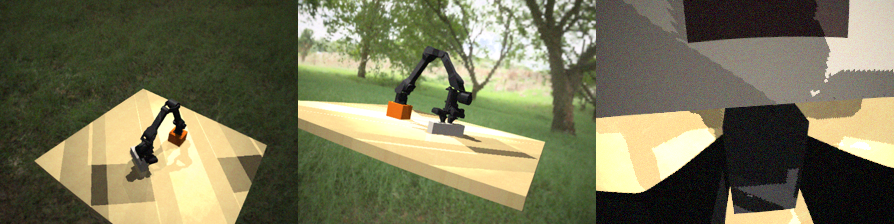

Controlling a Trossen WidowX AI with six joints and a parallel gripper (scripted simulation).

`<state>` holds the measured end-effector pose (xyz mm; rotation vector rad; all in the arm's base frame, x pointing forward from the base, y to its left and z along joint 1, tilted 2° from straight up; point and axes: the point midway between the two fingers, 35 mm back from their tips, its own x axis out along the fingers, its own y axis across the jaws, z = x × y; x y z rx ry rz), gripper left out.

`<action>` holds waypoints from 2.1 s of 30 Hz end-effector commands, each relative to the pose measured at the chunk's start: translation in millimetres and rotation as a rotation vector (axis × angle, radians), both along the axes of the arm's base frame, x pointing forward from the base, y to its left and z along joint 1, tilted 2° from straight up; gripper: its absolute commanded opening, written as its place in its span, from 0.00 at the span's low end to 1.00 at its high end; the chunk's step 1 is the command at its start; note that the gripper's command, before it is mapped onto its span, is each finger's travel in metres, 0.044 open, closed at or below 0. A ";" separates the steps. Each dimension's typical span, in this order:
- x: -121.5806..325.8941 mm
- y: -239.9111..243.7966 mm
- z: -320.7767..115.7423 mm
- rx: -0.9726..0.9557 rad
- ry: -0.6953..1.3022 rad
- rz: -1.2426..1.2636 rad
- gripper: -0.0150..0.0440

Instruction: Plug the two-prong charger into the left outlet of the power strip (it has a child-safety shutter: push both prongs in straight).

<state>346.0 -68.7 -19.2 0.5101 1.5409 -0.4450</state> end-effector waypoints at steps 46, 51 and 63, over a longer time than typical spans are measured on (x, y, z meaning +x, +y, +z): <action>11.2 -6.2 2.0 0.001 -0.006 0.006 0.25; 12.9 -7.4 2.1 0.001 -0.007 0.006 0.25; 16.9 -10.1 1.9 0.001 -0.007 0.006 0.25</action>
